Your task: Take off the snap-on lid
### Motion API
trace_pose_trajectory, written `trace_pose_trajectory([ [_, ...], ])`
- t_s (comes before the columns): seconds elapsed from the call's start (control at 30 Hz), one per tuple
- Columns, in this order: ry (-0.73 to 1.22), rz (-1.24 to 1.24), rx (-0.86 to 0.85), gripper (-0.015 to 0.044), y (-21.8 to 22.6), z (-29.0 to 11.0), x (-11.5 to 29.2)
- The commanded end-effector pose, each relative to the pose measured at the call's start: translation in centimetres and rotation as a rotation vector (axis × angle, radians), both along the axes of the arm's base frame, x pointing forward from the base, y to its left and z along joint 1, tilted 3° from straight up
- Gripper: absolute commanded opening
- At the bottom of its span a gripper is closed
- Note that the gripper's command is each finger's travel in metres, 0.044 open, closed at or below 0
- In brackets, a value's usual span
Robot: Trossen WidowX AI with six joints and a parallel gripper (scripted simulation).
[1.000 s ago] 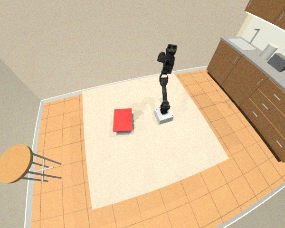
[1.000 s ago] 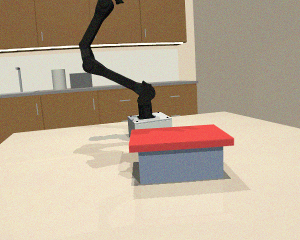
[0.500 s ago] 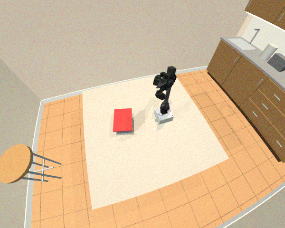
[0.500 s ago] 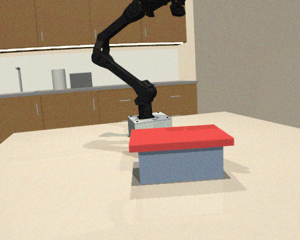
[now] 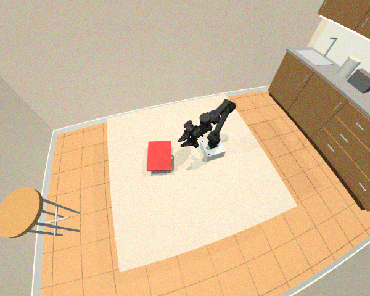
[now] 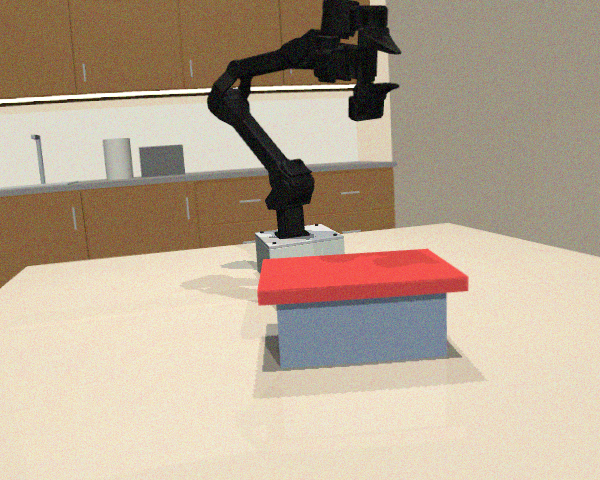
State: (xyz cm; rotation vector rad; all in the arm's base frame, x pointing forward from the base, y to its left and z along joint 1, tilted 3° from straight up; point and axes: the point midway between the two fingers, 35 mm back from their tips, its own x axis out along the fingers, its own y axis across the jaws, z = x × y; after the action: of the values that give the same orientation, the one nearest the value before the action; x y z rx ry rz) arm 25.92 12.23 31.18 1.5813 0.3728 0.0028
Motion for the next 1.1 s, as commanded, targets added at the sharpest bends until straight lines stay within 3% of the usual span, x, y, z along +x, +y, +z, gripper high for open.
trace_pose_trajectory([
  [0.0, 0.136, -0.124, -0.039, 0.0235, -2.3, -5.6, 1.6],
  [0.3, 0.408, -0.412, -0.078, 0.0235, -9.2, -16.5, 1.4],
  [0.8, 0.413, -0.418, -0.078, 0.0235, -9.4, -17.0, 1.4],
  [0.97, 0.413, -0.418, -0.079, 0.0235, -9.5, -22.1, 1.7],
  [1.07, 0.413, -0.418, -0.079, 0.0235, -9.5, -22.3, 1.6],
])
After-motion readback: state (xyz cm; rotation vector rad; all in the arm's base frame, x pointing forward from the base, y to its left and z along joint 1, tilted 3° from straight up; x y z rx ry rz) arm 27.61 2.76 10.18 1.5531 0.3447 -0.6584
